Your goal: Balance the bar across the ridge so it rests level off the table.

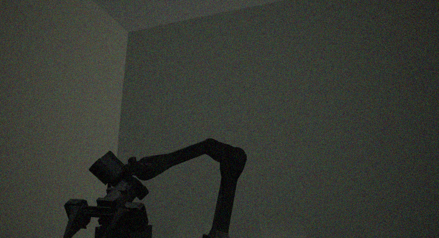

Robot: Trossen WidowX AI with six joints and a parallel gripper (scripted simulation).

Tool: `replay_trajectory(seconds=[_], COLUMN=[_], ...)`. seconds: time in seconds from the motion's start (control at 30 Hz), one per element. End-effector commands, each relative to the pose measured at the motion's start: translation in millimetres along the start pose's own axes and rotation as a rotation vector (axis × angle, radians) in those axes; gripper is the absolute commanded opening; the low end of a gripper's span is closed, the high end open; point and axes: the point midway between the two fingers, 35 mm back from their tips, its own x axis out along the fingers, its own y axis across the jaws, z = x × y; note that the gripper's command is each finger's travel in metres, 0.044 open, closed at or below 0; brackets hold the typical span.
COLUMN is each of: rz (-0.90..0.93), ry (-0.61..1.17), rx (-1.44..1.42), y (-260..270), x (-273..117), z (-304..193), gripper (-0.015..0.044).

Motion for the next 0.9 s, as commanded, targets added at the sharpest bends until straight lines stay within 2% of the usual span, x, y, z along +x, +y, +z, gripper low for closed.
replay_trajectory(seconds=[0.0, 0.07, 0.1, 0.87], rz=[-0.001, -0.008, -0.014, -0.259], ry=[-0.002, -0.02, -0.033, -0.306], rx=[-0.005, -0.042, -0.07, -0.777], y=[-0.2, -1.7, -3.0, -39.9], x=[0.4, 3.4, 5.7, 49.6], z=[0.0, 0.3, 0.6, 9.8], gripper=[0.0374, 0.0321, 0.0315, 0.0315])
